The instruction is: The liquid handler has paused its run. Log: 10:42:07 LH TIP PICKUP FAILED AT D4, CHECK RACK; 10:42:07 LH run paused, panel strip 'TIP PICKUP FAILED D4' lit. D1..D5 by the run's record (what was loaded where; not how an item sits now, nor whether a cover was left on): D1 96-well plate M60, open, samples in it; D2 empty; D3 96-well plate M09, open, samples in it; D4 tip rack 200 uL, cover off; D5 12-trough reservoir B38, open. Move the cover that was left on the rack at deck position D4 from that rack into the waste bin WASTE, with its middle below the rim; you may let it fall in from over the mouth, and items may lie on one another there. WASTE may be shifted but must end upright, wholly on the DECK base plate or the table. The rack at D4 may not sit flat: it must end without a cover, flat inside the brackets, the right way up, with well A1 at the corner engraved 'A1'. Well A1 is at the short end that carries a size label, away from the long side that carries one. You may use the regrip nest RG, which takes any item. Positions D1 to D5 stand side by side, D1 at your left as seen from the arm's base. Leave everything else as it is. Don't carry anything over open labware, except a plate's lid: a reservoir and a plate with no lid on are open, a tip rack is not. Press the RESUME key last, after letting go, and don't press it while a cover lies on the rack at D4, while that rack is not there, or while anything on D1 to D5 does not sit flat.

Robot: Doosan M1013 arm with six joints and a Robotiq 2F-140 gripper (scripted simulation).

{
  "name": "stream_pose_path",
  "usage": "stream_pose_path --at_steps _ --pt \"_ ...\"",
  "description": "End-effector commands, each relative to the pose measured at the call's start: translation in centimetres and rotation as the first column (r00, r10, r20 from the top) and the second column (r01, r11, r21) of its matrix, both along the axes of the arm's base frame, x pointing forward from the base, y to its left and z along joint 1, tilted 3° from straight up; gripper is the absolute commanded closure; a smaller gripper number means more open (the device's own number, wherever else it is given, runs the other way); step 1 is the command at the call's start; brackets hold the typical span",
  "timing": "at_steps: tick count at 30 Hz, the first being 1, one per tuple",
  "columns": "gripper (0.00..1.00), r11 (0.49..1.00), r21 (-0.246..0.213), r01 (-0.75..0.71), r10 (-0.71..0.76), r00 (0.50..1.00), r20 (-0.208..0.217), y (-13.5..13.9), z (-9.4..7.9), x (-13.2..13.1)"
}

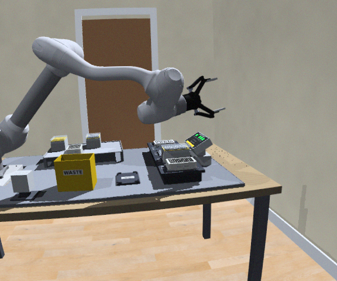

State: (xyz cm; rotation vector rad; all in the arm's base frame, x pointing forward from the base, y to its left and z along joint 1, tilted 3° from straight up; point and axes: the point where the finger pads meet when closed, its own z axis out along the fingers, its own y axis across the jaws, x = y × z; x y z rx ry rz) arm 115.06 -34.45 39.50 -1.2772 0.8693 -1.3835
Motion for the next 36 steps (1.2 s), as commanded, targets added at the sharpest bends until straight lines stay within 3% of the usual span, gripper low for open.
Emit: stream_pose_path --at_steps 1,17,18,32,34,36 --pt "0.0 1.0 0.0 0.0 0.0 1.0 0.0 0.0 0.0 0.0" --pt "0.0 1.0 0.0 0.0 0.0 1.0 0.0 0.0 0.0 0.0" --pt "0.23 1.0 -0.011 -0.007 0.007 1.0 -0.015 0.3 -0.1 -0.4" --pt "0.23 0.98 -0.156 -0.123 0.086 0.97 -0.228 3.8 -1.8 -6.2" --pt "0.23 0.98 -0.156 -0.123 0.086 0.97 -0.228 3.8 -1.8 -6.2" --pt "0.23 0.974 -0.175 -0.142 0.094 0.961 -0.259 4.3 -2.0 -7.1"
